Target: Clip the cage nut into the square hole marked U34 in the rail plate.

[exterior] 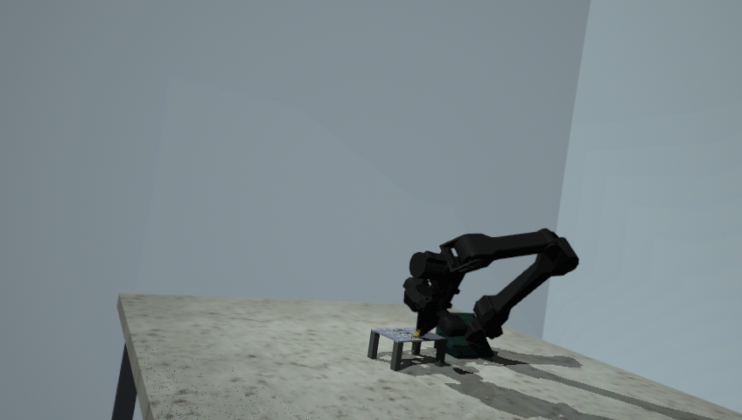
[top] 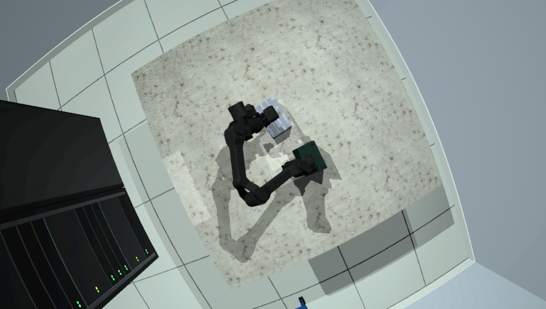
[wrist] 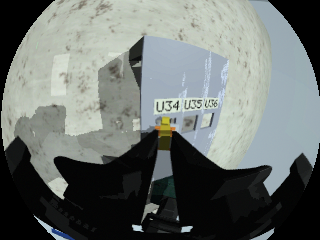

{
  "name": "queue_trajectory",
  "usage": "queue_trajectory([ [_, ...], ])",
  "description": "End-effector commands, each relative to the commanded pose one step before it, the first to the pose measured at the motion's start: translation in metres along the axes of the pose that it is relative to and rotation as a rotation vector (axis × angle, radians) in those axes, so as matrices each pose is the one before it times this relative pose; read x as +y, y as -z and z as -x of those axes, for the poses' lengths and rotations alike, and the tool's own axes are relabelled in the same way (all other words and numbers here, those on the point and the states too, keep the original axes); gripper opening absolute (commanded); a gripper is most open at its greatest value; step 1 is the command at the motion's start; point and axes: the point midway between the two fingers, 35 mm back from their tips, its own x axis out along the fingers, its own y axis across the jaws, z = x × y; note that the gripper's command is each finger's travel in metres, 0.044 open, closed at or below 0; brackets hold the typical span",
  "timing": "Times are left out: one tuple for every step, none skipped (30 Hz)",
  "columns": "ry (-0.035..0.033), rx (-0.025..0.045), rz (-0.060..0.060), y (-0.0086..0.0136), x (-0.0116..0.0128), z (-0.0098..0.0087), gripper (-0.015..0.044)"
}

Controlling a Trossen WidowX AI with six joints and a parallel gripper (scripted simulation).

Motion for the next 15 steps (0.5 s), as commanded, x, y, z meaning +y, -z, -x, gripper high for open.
queue_trajectory([
  [0.0118,-0.00376,-0.0023,-0.00077,-0.00005,0.00044,0.0027],
  [0.00248,0.0,0.0,-0.00008,0.00015,0.00009,0.0027],
  [0.00032,0.0,0.0,-0.00001,0.00004,0.00001,0.0027],
  [0.0003,0.0,0.0,-0.00001,0.00005,0.00001,0.0027],
  [0.00028,0.0,0.0,-0.00001,0.00006,0.00002,0.0027],
  [0.00046,0.0,0.0,-0.00001,0.00009,0.00003,0.0027],
  [0.00069,0.0,0.0,-0.00002,0.00014,0.00004,0.0027],
  [0.00098,0.0,0.0,-0.00003,0.0002,0.00006,0.0027],
  [0.00094,0.0,0.0,-0.00003,0.00019,0.00006,0.0027],
  [0.00043,0.0,0.0,0.0,0.00003,0.0,0.0027],
  [0.00088,-0.00001,0.0,0.0,0.00006,0.00001,0.0027],
  [0.00138,-0.00001,0.0,0.0,0.00009,0.00002,0.0027],
  [0.00166,-0.00002,0.0,-0.00001,0.00011,0.00002,0.0027],
  [0.00199,-0.00003,0.0,-0.00001,0.00013,0.00002,0.0027],
  [0.00238,-0.00005,0.0,-0.00001,0.00015,0.00003,0.0027],
])
